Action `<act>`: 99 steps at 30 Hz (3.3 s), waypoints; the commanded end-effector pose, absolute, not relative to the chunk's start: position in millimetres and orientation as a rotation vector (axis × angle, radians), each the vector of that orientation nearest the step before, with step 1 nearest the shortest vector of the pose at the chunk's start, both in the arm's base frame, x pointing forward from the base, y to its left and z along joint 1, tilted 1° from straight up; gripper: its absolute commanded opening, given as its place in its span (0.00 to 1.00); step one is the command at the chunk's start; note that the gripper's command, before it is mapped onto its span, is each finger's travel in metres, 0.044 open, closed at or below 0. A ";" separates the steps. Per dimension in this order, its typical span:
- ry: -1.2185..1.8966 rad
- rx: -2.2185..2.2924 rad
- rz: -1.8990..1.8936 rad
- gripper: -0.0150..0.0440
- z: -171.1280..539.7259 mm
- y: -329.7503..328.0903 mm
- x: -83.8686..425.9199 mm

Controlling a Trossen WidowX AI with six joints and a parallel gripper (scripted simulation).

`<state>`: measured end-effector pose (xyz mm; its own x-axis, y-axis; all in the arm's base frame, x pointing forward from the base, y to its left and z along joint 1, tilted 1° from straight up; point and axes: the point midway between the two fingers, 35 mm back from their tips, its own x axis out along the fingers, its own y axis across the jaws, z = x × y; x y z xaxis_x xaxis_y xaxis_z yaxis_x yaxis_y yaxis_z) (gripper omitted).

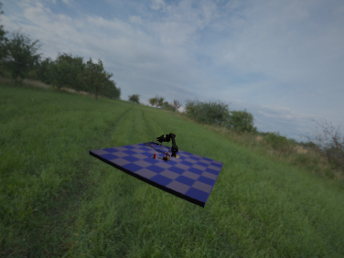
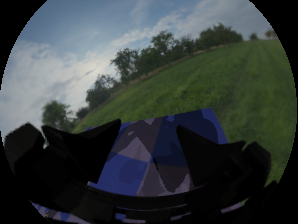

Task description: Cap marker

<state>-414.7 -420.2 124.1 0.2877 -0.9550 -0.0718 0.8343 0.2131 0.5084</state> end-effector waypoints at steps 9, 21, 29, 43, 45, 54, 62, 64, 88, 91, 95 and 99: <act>-0.147 0.468 -1.204 0.66 124.3 -483.9 -343.5; 0.079 0.484 -1.051 0.66 132.8 -553.2 -186.7; 0.298 0.397 -0.914 0.66 132.5 -570.3 -72.3; 0.655 0.152 -0.574 0.66 135.4 -526.0 126.7; 0.715 0.105 -0.510 0.66 134.7 -511.9 152.4; 0.966 -0.170 -0.177 0.66 135.3 -426.4 252.6; 1.152 -0.467 0.200 0.66 139.6 -328.5 308.3; 1.192 -0.550 0.311 0.66 141.7 -301.6 316.5; 1.318 -1.036 0.970 0.66 155.0 -158.9 316.4; 1.318 -1.036 0.971 0.66 129.7 -157.6 316.5; 1.318 -1.036 0.971 0.66 127.7 -157.5 316.4; 1.318 -1.036 0.971 0.66 117.5 -157.8 316.7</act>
<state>317.4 -157.8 129.4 0.0351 -0.0244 -0.9991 -0.9604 0.2758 -0.0404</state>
